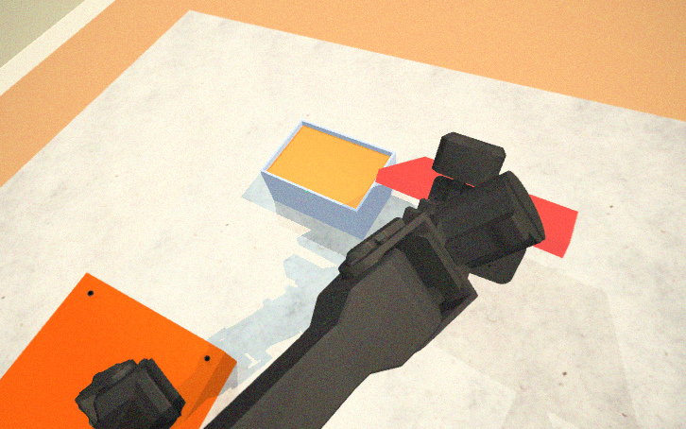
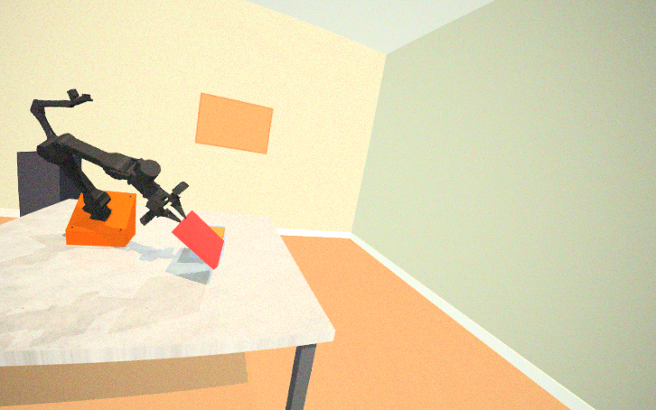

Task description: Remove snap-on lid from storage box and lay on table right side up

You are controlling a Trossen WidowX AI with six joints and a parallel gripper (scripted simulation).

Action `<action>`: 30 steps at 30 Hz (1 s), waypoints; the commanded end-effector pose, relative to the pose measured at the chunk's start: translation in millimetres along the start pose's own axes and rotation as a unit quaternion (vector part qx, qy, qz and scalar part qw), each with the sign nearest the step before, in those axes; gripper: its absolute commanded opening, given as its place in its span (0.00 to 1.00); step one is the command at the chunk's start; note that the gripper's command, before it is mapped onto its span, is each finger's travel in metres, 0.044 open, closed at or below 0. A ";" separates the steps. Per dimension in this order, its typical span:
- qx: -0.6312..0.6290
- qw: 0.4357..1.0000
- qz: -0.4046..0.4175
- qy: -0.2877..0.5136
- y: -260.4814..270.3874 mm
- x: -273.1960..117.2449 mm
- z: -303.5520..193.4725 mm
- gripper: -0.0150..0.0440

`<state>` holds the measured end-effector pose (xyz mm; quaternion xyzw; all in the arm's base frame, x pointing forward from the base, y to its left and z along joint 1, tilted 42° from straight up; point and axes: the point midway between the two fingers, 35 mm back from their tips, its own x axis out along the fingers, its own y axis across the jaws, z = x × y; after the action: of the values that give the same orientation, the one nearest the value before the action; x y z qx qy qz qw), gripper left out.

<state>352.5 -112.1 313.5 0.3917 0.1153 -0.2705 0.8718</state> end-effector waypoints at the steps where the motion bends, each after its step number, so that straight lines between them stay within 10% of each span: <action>1: -0.003 1.000 0.007 0.003 -0.3 2.1 -0.9 0.25; 30: -0.004 1.000 0.007 0.002 -17.6 16.9 -0.8 0.25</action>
<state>355.0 -127.8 296.1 0.3911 0.1148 -0.2705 0.8722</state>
